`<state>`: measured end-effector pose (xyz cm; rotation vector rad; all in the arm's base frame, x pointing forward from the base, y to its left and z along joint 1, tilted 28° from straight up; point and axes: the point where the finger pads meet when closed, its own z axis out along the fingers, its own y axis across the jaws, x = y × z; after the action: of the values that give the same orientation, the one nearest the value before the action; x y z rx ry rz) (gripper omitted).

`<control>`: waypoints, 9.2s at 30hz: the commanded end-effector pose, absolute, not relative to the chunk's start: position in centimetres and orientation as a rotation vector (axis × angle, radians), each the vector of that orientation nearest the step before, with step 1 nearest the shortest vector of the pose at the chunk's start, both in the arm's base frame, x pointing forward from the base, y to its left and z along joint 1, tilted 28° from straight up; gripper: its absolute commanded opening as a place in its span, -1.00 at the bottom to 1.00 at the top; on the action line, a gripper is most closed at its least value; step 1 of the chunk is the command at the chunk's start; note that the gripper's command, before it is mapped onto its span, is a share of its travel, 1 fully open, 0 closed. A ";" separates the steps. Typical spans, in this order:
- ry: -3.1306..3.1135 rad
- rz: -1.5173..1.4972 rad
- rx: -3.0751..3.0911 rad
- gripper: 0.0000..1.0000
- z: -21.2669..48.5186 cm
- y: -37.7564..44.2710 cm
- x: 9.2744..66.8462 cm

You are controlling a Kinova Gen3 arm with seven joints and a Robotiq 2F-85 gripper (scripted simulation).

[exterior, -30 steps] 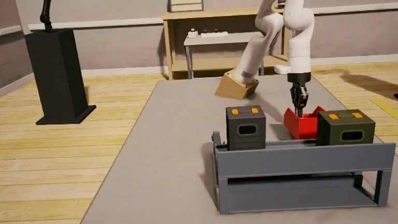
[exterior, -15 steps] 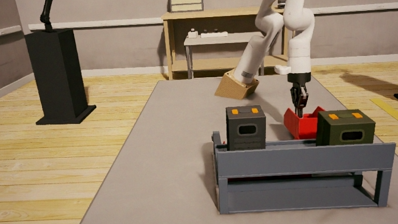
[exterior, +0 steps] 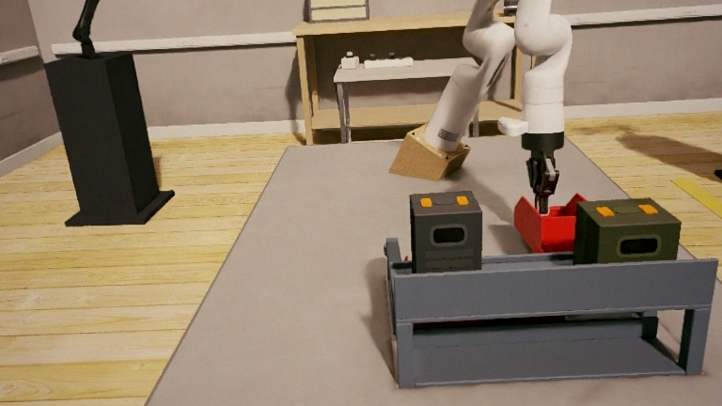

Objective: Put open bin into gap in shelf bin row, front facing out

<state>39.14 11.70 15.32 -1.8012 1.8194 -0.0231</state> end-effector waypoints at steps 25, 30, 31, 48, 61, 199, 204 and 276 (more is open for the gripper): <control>1.841 0.064 -1.869 -0.80 15.4 11.8 39.2; 1.847 0.082 -1.882 -0.80 15.4 11.8 39.2; 1.850 0.090 -1.888 -0.80 15.4 11.8 39.2; 1.855 0.107 -1.899 -0.80 15.6 11.8 39.8; 1.855 0.107 -1.899 -0.80 15.7 11.8 40.2; 1.855 0.108 -1.900 -0.80 17.7 11.5 47.6; 1.855 0.106 -1.899 -0.80 18.0 11.5 48.3; 1.855 0.106 -1.899 -0.80 19.0 11.4 51.8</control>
<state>51.66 11.44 18.83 -1.9005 1.8558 0.1097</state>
